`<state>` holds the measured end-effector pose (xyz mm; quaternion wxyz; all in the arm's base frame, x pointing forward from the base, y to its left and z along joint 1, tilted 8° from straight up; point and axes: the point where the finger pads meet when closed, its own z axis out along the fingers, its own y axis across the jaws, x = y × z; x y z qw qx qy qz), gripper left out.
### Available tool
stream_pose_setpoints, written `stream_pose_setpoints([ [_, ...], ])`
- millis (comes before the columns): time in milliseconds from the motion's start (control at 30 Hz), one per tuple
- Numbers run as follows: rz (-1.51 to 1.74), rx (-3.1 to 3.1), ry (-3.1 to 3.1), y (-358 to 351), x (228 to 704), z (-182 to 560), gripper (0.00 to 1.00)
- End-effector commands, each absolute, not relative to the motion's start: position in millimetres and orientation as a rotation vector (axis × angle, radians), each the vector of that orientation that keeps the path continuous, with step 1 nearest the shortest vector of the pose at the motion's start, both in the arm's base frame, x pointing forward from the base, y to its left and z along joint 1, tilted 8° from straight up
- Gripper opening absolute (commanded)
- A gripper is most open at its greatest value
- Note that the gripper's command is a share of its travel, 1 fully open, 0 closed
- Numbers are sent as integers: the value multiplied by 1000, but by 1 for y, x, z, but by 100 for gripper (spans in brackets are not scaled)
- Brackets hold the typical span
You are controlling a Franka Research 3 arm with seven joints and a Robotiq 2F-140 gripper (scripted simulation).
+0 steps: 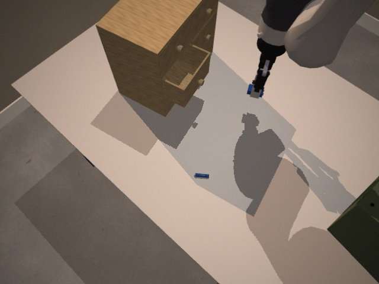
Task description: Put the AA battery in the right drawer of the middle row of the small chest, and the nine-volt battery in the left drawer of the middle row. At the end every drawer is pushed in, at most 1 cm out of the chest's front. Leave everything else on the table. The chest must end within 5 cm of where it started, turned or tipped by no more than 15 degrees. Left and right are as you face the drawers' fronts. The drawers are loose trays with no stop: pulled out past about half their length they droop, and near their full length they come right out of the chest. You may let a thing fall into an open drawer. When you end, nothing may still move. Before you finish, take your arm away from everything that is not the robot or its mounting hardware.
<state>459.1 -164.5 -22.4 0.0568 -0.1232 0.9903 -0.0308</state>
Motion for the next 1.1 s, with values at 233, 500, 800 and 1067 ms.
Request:
stream_pose_setpoints([
  [233,-90,-298,3006,-165,460,-22,14],
  [500,-87,-240,3010,-154,464,-21,14],
  [800,-87,-240,3010,-154,464,-21,14],
  [1067,-84,-186,3012,-145,467,-21,14],
])
